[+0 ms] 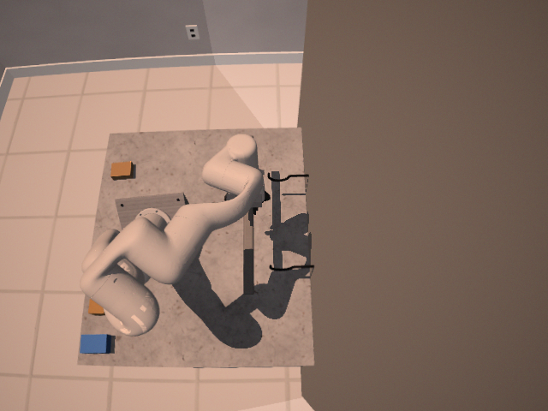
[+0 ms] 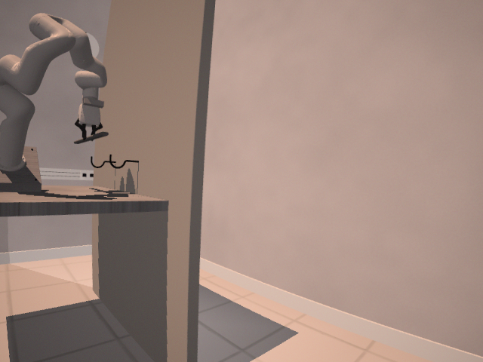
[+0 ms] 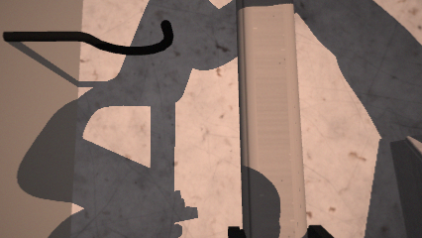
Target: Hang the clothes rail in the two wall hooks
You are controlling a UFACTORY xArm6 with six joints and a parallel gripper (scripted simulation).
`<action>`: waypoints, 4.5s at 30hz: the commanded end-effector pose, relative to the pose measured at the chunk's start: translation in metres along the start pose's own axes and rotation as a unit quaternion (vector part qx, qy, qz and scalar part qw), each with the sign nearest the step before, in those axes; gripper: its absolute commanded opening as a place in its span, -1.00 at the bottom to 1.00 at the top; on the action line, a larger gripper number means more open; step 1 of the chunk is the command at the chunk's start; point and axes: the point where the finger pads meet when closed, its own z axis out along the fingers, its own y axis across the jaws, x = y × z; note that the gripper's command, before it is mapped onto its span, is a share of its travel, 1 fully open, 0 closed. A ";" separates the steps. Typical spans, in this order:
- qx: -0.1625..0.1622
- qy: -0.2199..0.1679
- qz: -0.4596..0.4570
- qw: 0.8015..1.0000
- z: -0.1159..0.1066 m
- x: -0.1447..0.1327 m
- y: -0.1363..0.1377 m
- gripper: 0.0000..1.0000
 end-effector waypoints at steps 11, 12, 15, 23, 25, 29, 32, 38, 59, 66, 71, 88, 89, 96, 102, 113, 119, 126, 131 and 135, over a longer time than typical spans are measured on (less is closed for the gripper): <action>0.001 -0.001 0.001 1.000 -0.001 0.000 -0.028 -1.00; 0.001 -0.001 0.001 1.000 -0.001 0.000 -0.030 -1.00; 0.001 -0.001 0.001 1.000 -0.001 0.000 -0.036 -1.00; 0.001 -0.001 0.001 1.000 -0.001 0.000 -0.052 -1.00; 0.001 -0.001 0.001 1.000 -0.001 0.000 -0.056 -1.00; 0.001 -0.001 0.001 1.000 -0.001 0.000 -0.060 -1.00; 0.001 -0.001 0.001 1.000 -0.001 0.000 -0.066 -1.00; 0.001 -0.001 0.001 1.000 -0.001 0.000 -0.078 -1.00; 0.001 -0.001 0.001 1.000 -0.002 0.000 -0.096 -1.00; 0.001 -0.001 0.001 1.000 -0.002 0.000 -0.096 -1.00; 0.001 -0.001 0.001 1.000 -0.002 0.000 -0.096 -1.00; 0.001 -0.001 0.001 1.000 -0.002 0.000 -0.096 -1.00; 0.001 -0.001 0.001 1.000 -0.002 0.000 -0.096 -1.00; 0.001 -0.001 0.001 1.000 0.007 -0.002 -0.096 -1.00; 0.001 -0.001 0.001 1.000 0.017 -0.003 -0.096 -1.00; 0.001 -0.001 0.001 1.000 0.031 -0.006 -0.096 -1.00; 0.001 -0.001 0.001 1.000 0.041 -0.008 -0.096 -1.00; 0.001 -0.001 0.001 1.000 0.053 -0.010 -0.097 -1.00; 0.001 -0.001 0.001 1.000 0.058 -0.011 -0.097 -1.00; 0.001 -0.001 0.001 1.000 0.064 -0.012 -0.097 -1.00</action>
